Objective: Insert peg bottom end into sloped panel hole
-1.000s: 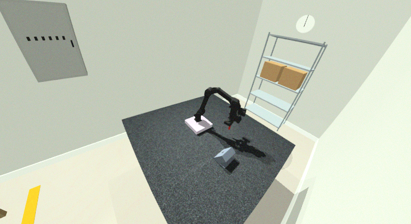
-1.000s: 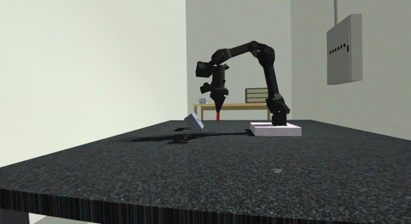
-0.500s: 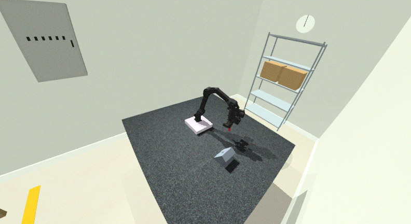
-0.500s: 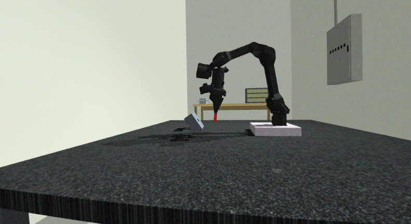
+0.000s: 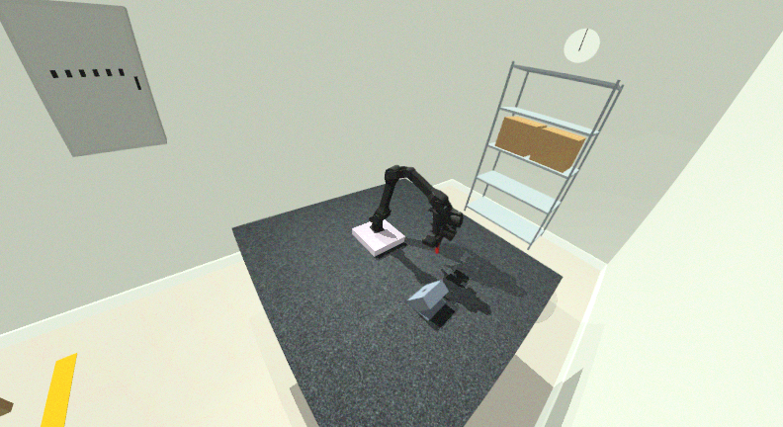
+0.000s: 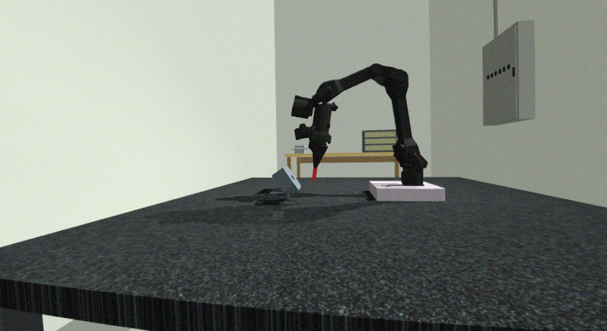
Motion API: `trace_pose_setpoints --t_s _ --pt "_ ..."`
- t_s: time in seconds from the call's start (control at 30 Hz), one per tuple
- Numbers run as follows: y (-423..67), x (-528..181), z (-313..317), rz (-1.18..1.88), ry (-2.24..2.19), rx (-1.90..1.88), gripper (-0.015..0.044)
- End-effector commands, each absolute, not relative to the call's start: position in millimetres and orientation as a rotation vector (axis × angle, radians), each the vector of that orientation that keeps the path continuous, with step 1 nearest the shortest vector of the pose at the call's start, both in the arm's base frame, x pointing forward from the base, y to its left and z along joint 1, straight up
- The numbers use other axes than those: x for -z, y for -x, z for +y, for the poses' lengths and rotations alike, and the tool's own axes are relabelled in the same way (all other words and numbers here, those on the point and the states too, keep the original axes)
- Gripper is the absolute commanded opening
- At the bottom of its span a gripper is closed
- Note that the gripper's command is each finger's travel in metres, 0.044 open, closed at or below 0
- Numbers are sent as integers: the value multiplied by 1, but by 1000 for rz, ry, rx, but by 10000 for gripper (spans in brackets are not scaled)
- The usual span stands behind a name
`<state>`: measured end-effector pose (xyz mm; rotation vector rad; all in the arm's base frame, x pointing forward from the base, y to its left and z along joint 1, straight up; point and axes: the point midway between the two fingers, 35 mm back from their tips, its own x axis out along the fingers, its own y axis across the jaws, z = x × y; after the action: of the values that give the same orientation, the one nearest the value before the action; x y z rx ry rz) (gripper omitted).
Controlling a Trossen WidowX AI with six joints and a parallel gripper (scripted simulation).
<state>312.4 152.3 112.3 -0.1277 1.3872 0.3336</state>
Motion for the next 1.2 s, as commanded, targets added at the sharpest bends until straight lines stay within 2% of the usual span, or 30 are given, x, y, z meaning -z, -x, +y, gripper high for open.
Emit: trace_pose_setpoints --t_s 0.0,1.17 --pt "-314 -111 148 1374 113 -344 0" --pt "-337 -107 105 1212 22 -359 0"
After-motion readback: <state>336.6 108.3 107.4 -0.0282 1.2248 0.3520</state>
